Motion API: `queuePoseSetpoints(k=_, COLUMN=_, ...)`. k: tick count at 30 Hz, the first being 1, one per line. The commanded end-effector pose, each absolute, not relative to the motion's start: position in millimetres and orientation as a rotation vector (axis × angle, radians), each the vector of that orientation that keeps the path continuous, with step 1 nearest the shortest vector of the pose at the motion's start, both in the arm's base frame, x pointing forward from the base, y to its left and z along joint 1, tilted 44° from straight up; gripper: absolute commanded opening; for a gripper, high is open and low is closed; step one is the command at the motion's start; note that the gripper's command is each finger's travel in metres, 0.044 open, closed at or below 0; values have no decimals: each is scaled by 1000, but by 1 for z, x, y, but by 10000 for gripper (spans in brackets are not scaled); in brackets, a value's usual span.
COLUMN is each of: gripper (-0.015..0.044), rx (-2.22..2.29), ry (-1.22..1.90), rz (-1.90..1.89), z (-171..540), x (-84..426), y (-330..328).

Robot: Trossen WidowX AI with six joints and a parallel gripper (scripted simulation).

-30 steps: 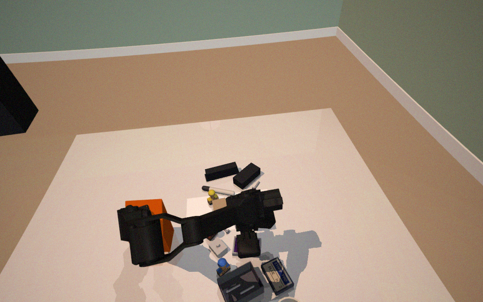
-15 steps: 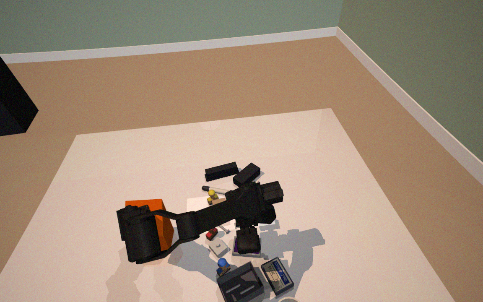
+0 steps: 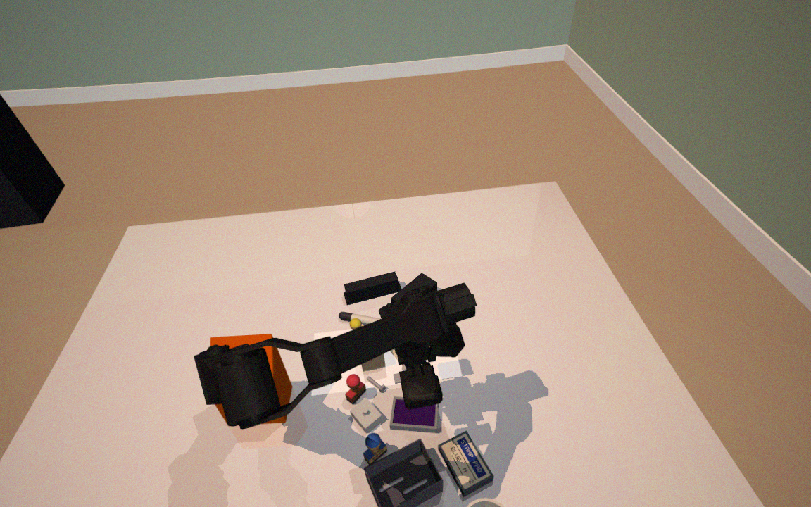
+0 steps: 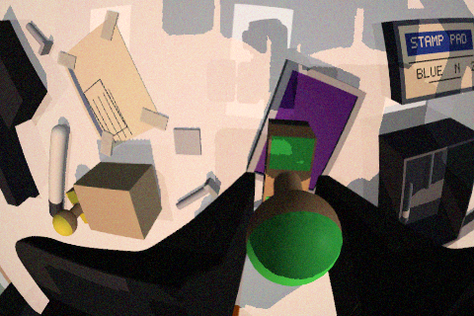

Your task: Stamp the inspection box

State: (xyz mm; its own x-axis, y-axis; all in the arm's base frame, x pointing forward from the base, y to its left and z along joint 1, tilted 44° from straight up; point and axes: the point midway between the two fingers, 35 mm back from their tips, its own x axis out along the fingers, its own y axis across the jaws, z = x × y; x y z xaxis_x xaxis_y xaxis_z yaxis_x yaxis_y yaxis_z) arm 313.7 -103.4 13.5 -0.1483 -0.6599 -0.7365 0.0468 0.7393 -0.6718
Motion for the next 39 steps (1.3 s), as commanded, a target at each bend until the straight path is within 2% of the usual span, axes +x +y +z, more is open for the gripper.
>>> queuePoseSetpoints(k=1, gripper=0, rx=-562, ry=1657, rz=-583, z=-3, x=319, y=-85)
queuePoseSetpoints(k=20, gripper=0, rx=-859, ry=1800, rz=-240, z=-86, x=323, y=2)
queuePoseSetpoints(k=39, gripper=0, rx=-869, ry=1803, rz=-227, z=-96, x=321, y=-2)
